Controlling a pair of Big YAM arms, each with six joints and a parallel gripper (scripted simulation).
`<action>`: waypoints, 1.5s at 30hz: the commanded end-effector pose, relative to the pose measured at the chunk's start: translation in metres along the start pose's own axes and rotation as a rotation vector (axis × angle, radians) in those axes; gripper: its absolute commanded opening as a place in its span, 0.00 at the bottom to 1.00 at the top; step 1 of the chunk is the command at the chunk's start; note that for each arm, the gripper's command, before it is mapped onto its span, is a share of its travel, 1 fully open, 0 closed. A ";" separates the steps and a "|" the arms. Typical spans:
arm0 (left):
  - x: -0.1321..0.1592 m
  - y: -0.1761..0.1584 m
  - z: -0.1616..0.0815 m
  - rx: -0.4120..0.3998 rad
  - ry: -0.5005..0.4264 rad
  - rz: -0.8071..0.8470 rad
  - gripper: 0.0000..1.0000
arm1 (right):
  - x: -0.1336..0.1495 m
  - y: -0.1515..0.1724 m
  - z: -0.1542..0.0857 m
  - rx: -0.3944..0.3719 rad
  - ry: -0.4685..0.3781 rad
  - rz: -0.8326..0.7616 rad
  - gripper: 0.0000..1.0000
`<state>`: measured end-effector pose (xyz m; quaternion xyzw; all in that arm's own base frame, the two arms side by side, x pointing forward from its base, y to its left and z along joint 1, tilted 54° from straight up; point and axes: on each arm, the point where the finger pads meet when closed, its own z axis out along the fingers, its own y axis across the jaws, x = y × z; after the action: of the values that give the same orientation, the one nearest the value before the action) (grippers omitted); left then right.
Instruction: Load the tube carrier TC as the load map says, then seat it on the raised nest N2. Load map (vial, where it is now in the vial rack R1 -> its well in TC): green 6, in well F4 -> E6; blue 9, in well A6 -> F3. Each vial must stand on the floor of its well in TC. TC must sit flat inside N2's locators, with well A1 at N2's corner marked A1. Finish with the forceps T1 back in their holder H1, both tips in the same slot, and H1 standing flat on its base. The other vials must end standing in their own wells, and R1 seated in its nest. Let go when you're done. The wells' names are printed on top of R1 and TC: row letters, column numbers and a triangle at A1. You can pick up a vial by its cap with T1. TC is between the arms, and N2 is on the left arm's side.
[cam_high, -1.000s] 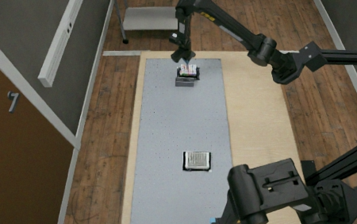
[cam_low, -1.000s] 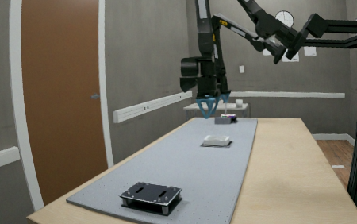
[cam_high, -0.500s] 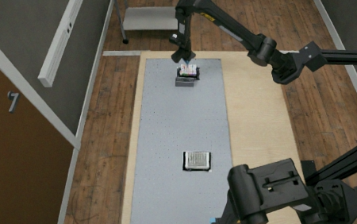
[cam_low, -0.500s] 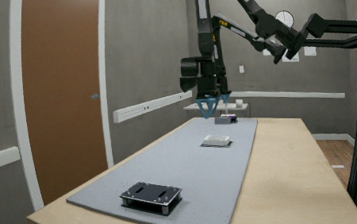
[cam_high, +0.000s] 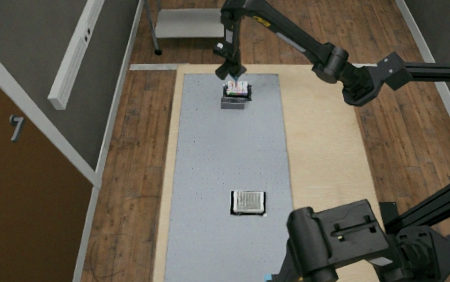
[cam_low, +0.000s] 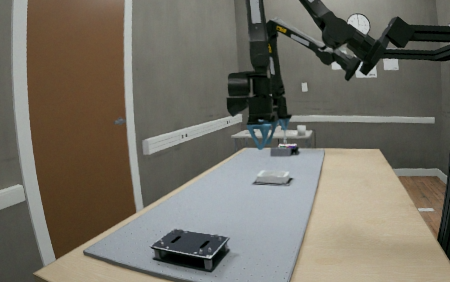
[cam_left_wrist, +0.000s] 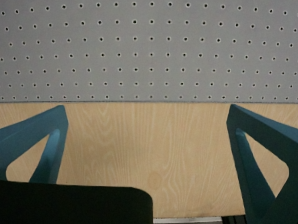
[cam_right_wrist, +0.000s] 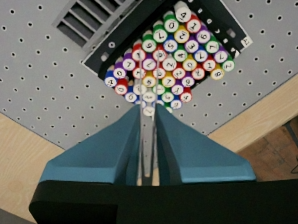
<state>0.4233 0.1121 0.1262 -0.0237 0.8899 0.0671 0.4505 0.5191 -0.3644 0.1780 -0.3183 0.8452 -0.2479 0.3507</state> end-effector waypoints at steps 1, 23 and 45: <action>0.000 0.000 0.000 0.001 -0.002 0.004 1.00 | -0.003 0.006 0.017 -0.026 -0.001 0.009 0.11; 0.000 0.000 0.000 0.001 -0.002 0.004 1.00 | -0.004 0.007 0.022 -0.029 -0.001 0.010 0.11; 0.000 0.000 0.000 0.001 -0.002 0.004 1.00 | -0.005 0.006 0.032 -0.025 -0.004 0.009 0.11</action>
<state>0.4233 0.1121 0.1262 -0.0237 0.8899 0.0671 0.4505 0.5291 -0.3661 0.1708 -0.3182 0.8454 -0.2469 0.3508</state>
